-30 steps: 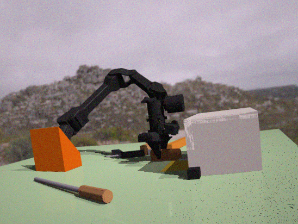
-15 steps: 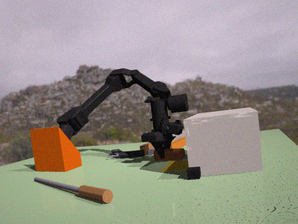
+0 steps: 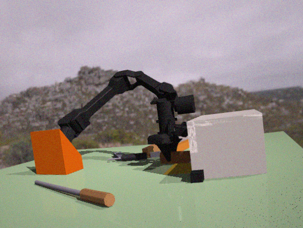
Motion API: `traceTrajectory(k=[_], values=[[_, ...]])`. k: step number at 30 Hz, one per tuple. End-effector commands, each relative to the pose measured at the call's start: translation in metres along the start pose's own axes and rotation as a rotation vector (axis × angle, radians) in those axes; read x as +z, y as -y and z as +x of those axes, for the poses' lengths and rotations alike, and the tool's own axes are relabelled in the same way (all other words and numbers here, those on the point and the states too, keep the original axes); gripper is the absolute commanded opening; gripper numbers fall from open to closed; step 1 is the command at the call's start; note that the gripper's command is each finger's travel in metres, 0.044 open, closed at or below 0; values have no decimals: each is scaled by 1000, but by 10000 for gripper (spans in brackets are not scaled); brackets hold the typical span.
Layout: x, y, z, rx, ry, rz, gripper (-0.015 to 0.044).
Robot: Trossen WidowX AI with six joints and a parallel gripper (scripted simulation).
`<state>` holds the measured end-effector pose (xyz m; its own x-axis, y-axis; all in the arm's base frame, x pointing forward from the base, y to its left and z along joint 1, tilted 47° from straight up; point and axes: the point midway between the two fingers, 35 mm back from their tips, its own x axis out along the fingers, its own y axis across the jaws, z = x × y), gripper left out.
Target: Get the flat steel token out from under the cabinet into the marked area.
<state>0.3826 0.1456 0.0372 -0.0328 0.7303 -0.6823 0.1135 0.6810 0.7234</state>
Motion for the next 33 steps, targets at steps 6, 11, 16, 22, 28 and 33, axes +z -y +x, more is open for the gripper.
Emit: traceTrajectory(k=[6,11,16,22,28,33], values=[[10,-2,0,4,2,-8,0],[14,-2,0,4,2,-8,0],[19,-2,0,4,2,-8,0],[20,3,1,3,2,-8,0],[20,12,1,3,2,-8,0],[20,16,1,3,2,-8,0]])
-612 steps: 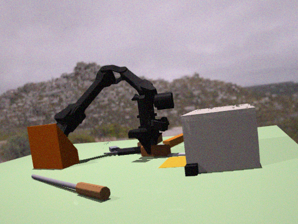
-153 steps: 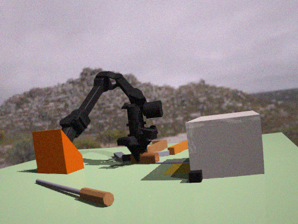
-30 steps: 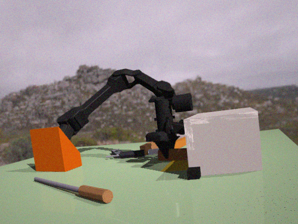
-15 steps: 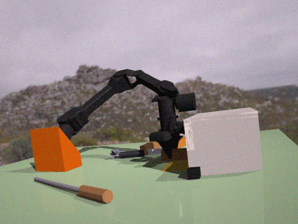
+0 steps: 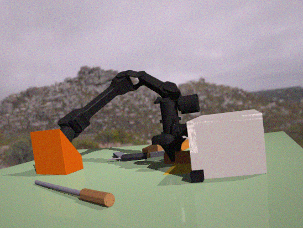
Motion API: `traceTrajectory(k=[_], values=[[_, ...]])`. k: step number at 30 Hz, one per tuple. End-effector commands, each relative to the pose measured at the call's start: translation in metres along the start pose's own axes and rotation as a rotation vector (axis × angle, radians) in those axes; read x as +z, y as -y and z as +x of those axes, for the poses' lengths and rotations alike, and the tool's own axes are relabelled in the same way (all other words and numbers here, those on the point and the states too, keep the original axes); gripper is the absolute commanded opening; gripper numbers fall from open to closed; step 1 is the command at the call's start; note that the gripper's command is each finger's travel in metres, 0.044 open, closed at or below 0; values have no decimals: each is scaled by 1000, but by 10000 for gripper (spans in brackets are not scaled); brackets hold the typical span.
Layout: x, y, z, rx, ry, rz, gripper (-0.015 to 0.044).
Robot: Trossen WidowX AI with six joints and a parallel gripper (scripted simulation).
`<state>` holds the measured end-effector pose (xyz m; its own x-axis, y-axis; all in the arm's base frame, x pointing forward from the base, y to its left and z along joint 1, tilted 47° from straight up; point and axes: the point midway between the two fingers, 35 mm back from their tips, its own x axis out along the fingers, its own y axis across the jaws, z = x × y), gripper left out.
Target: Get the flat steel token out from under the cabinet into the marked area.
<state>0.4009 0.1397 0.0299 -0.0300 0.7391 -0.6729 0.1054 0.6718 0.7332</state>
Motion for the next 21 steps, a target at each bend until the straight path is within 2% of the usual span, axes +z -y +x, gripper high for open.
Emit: traceTrajectory(k=[1,21], values=[[0,10,1,-10,1,1,0],[0,24,1,-11,1,1,0]])
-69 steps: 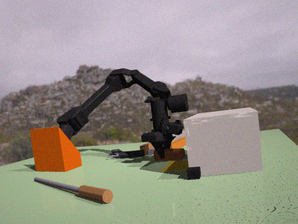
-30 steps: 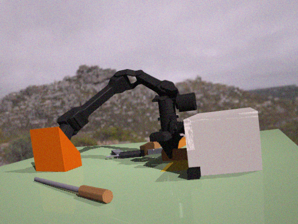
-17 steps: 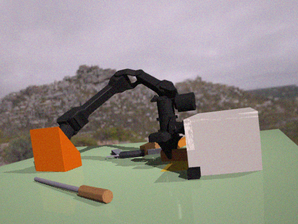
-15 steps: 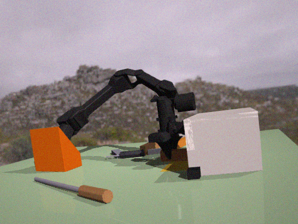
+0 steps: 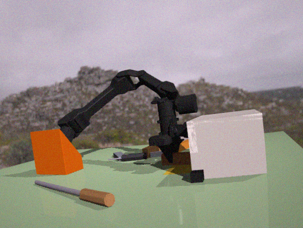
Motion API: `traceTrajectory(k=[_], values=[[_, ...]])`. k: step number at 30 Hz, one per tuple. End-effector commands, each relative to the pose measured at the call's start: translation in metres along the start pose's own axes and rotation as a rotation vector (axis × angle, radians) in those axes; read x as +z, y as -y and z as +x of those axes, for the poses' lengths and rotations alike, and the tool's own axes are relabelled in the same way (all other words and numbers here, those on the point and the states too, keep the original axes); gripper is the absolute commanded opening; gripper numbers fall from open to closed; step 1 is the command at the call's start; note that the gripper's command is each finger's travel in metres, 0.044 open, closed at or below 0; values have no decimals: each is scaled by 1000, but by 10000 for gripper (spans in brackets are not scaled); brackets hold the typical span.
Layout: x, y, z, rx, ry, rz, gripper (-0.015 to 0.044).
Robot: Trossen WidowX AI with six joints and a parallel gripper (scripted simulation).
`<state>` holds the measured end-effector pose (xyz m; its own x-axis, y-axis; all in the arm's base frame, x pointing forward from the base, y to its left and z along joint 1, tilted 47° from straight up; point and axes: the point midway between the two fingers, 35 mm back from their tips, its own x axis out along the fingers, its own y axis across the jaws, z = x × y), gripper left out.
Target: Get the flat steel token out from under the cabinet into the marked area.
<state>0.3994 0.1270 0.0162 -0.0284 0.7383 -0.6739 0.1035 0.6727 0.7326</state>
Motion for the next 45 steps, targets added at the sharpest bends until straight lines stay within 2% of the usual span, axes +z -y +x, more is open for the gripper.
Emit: traceTrajectory(k=[1,45], values=[[0,5,1,-10,-1,3,0],[-36,2,1,-10,-2,4,0]])
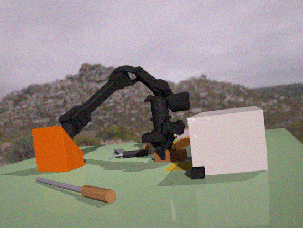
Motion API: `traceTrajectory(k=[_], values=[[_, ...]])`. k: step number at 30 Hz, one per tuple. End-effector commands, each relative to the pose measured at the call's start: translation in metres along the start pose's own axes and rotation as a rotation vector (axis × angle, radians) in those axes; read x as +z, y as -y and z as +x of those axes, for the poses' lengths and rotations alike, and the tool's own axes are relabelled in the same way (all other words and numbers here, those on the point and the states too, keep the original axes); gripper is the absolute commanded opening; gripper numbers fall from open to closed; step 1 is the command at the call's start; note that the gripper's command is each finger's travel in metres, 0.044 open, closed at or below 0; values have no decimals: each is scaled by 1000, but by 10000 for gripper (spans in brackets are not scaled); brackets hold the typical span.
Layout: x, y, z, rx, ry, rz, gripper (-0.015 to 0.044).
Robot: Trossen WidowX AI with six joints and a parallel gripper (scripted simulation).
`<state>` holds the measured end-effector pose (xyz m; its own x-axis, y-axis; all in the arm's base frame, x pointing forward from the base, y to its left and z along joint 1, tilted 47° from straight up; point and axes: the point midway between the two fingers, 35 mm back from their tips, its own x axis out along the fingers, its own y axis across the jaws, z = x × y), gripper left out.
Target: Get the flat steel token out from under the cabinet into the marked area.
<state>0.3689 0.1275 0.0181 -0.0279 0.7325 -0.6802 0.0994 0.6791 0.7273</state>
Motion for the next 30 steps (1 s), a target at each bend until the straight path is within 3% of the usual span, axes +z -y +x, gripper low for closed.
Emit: traceTrajectory(k=[1,30], values=[[-6,1,1,-1,-3,8,0],[-35,-1,1,-1,-5,9,0]])
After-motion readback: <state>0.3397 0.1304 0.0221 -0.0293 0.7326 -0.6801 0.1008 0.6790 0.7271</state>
